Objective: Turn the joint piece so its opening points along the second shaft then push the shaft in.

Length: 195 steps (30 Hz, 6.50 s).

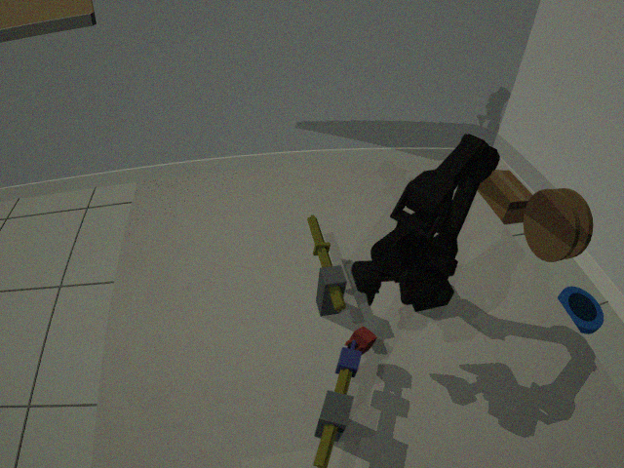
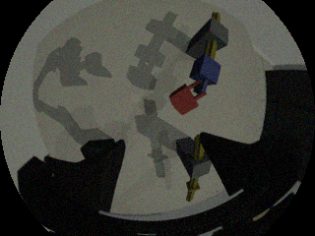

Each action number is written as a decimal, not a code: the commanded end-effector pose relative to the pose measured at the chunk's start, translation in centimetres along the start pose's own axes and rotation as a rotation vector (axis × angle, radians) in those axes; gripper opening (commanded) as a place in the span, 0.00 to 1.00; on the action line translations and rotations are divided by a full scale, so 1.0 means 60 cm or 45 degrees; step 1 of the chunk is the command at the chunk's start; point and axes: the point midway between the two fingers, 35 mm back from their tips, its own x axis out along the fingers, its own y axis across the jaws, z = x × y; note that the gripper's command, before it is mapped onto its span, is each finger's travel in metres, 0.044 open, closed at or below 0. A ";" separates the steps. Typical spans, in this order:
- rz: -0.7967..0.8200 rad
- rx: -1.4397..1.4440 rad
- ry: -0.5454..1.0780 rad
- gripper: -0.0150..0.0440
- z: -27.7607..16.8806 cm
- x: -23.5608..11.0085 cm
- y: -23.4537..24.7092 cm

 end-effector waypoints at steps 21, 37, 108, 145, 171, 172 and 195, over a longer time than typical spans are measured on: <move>0.044 0.878 0.069 1.00 0.002 0.007 -0.001; 0.049 1.233 0.106 1.00 0.004 0.020 -0.002; 0.045 1.233 0.101 0.60 0.059 0.201 -0.085; 0.045 1.233 0.101 0.56 0.059 0.201 -0.085; 0.045 1.233 0.101 0.56 0.059 0.201 -0.085; 0.045 1.233 0.101 0.56 0.059 0.201 -0.085; 0.045 1.233 0.101 0.56 0.059 0.201 -0.085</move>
